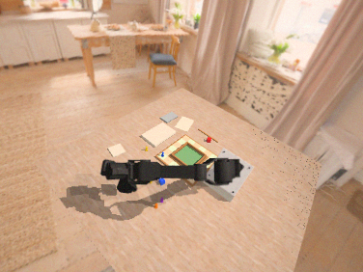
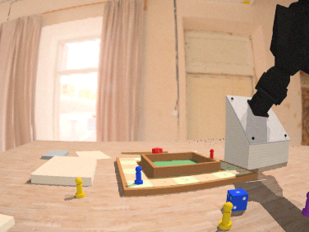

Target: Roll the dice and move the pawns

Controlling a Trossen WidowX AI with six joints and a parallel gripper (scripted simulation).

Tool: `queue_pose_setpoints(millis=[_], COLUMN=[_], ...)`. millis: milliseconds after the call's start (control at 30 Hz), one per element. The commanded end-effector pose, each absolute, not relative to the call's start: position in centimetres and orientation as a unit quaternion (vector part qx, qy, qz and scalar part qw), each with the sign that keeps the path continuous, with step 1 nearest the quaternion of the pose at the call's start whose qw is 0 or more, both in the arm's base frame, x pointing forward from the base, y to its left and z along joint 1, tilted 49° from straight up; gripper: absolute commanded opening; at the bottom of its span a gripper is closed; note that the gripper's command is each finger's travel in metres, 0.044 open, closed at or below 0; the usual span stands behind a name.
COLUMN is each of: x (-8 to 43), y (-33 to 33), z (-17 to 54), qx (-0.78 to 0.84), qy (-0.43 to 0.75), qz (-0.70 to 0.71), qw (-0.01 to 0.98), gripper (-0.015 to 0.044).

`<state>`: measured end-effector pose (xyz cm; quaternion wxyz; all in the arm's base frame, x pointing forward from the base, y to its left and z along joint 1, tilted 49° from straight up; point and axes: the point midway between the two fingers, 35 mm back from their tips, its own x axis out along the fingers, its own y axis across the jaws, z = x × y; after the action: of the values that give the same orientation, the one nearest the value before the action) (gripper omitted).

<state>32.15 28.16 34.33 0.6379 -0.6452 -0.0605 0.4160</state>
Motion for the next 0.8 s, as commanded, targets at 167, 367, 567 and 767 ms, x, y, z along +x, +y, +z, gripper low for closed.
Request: queue_pose_setpoints(millis=[167,367,567,767], x=[40.1,43.3,44.7,43.9], y=[23.3,18.1,11.8,5.5], z=[21.8,13.9,6.3,-1.2], qx=[-0.616,-0.566,-0.498,-0.404], qy=[0.106,0.210,0.302,0.389], qz=[0.467,0.492,0.501,0.511], qw=[0.625,0.627,0.640,0.652], gripper=[0.0275,0.0275,0.0275,0.0275])
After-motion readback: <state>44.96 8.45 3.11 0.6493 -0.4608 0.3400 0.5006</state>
